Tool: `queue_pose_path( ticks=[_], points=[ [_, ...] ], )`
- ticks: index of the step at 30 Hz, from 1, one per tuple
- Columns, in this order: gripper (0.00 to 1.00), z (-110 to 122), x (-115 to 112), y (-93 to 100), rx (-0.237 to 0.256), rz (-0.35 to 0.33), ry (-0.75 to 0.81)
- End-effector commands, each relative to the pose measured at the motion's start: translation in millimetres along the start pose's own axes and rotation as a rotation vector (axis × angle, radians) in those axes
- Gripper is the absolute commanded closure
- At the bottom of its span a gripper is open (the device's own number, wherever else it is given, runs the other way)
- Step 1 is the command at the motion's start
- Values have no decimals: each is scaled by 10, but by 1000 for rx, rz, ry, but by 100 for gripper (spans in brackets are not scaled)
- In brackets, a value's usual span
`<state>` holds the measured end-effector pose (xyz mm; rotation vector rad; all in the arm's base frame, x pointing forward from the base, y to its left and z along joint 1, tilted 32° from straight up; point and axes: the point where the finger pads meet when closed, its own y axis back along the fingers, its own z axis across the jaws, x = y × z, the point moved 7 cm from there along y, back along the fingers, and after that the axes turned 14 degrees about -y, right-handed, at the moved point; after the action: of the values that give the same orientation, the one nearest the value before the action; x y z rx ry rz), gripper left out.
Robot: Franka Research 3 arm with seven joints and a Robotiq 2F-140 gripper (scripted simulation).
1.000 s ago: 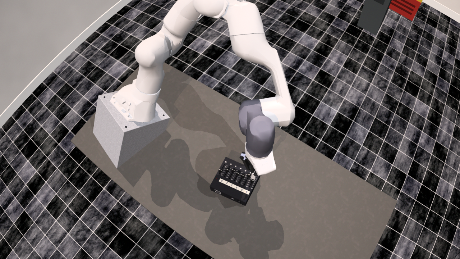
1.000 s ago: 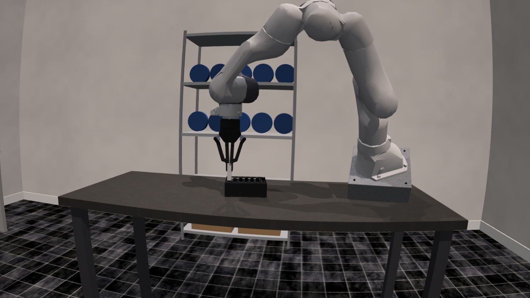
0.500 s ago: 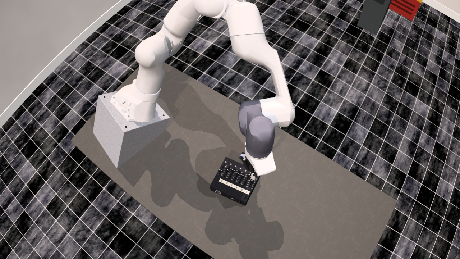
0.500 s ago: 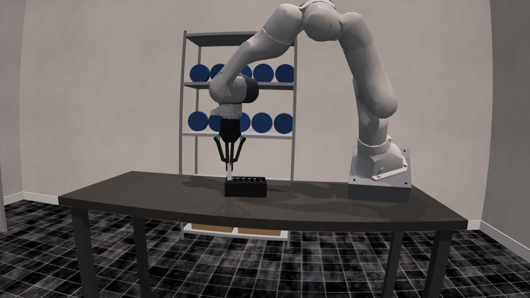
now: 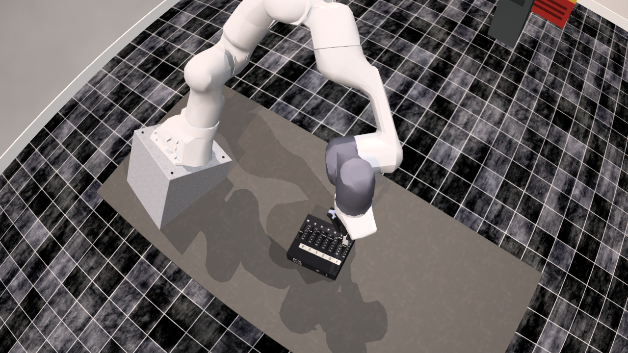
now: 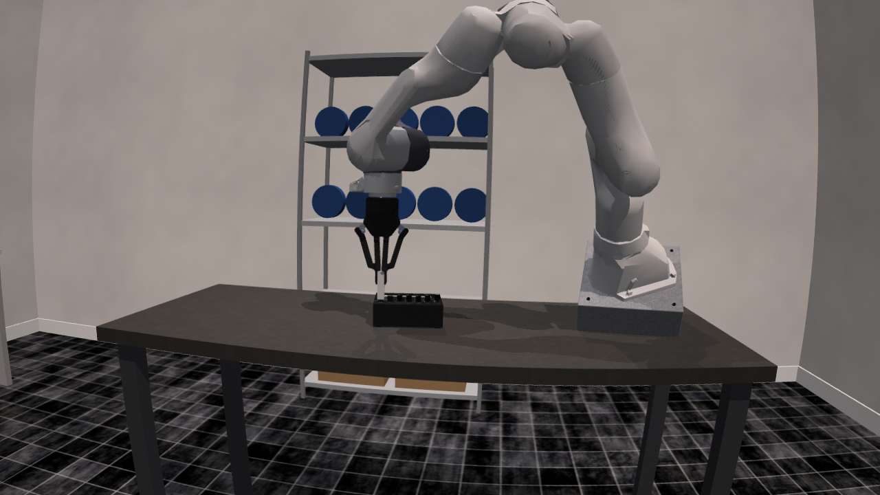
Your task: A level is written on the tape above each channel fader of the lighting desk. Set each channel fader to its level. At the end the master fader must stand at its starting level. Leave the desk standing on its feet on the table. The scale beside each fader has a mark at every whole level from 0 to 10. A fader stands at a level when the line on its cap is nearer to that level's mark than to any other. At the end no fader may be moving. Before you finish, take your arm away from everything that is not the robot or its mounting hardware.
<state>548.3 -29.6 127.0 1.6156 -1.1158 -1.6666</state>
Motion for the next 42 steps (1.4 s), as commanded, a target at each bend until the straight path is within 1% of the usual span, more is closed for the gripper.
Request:
queue_pose_path(
  ticks=[1, 23, 27, 29, 37, 42],
  points=[
    [100, -11, 7, 5, 3, -2, 1],
    [100, 3, -50, 19, 3, -2, 1],
    [100, 4, -50, 86, 3, -2, 1],
    [100, 4, -50, 86, 3, -2, 1],
    [100, 4, -50, 318, 3, -2, 1],
    [100, 5, -49, 398, 3, -2, 1]
  ],
)
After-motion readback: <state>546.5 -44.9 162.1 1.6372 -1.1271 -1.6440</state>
